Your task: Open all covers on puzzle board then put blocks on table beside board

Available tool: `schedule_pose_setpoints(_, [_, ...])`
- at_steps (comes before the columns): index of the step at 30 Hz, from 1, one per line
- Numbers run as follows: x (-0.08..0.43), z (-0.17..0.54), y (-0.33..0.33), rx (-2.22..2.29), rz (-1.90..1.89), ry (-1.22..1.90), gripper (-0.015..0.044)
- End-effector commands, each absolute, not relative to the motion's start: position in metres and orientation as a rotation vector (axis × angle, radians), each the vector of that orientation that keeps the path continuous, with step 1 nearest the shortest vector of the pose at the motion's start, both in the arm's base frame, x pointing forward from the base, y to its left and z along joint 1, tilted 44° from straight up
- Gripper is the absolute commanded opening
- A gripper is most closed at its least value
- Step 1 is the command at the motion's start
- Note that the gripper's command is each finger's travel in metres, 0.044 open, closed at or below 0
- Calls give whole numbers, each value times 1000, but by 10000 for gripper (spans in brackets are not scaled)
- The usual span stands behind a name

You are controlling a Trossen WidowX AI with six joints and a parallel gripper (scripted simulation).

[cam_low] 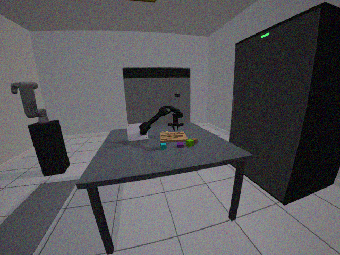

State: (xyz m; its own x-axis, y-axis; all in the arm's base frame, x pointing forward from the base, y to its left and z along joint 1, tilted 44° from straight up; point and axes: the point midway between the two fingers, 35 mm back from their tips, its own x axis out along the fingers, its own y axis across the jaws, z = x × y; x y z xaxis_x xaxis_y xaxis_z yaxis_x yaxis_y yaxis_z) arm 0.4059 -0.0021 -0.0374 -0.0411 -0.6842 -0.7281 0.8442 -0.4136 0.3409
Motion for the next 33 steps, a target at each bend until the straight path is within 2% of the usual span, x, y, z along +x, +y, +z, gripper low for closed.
schedule_pose_setpoints(1, [406, -38, -3, 1045, -1703, 216, 144])
schedule_pose_setpoints(33, [405, -53, -18, 1045, -1703, 215, 144])
